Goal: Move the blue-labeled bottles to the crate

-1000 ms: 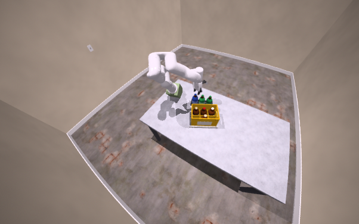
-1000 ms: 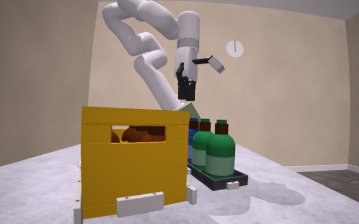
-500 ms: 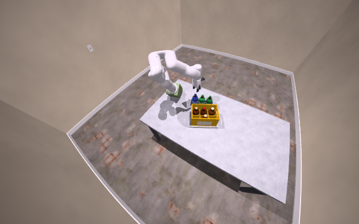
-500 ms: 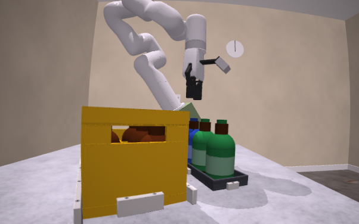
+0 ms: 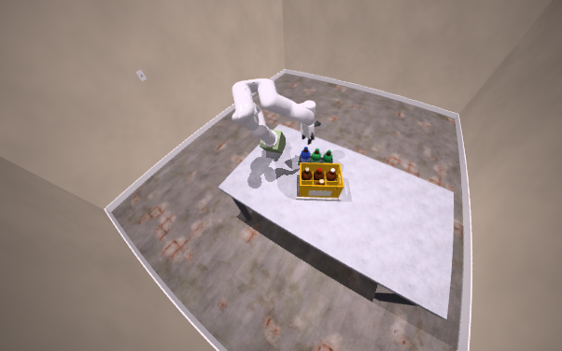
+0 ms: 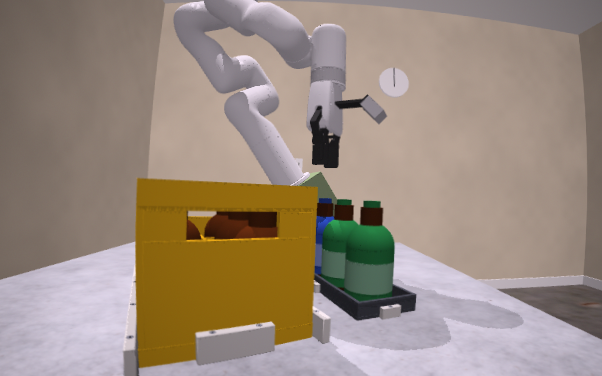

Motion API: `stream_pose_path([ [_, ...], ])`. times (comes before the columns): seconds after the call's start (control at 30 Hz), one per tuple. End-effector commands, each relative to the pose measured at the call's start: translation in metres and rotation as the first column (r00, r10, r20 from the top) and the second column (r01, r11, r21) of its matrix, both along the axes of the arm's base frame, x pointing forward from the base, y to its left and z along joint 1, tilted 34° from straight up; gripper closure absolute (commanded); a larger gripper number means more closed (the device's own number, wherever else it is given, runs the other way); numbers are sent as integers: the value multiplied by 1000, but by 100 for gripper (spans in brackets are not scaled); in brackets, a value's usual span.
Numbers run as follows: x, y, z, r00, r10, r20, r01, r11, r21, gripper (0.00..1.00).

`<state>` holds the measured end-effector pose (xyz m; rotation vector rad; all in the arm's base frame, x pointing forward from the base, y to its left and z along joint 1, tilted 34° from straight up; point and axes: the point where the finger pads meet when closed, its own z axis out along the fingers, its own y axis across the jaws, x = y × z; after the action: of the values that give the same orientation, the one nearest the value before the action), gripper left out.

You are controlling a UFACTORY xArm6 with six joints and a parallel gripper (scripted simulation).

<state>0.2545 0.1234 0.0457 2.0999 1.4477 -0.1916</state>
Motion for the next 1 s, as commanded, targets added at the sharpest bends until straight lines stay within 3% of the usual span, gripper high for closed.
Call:
stream_pose_path([
  [0.0, 1, 1, 0, 1000, 1, 2, -1, 1000, 2, 35],
  [0.97, 6, -14, -23, 1000, 1, 2, -1, 1000, 2, 35],
])
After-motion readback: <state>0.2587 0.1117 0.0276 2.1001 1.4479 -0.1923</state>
